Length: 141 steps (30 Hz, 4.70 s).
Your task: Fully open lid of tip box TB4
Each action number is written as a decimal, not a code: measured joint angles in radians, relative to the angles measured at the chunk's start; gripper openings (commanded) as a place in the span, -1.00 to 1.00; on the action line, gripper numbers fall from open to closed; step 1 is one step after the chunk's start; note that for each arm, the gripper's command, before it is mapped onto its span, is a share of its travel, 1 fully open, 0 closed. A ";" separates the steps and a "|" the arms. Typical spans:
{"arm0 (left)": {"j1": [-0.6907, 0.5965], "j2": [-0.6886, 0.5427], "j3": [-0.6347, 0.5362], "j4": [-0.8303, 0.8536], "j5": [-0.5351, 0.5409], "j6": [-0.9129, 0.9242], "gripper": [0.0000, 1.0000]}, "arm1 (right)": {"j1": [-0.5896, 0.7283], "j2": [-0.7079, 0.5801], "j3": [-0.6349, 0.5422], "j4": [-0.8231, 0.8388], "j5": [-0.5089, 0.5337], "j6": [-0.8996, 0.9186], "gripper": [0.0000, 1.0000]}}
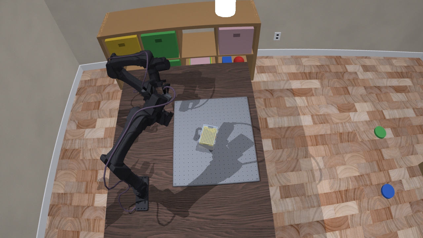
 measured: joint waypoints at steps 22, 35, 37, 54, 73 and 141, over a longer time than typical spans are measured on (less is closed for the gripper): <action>0.000 0.000 0.000 0.000 -0.002 0.000 1.00 | 0.000 0.000 -0.005 0.016 -0.002 -0.003 1.00; 0.000 0.000 0.000 0.000 -0.003 0.000 1.00 | -0.195 0.119 -0.248 0.481 -0.103 -0.153 1.00; 0.000 0.000 0.000 0.000 -0.003 0.000 1.00 | -0.225 0.146 -0.305 0.575 -0.127 -0.178 1.00; -0.014 0.050 0.000 0.144 -0.058 -0.143 1.00 | -0.469 0.259 -0.721 1.276 -0.290 -0.319 1.00; -0.277 0.433 -0.089 0.853 -0.315 -0.955 1.00 | -0.668 0.367 -1.074 1.909 -0.441 -0.430 1.00; -0.526 0.742 -0.201 1.457 -0.622 -1.623 1.00 | -0.541 0.628 -1.196 2.280 -0.495 -0.365 1.00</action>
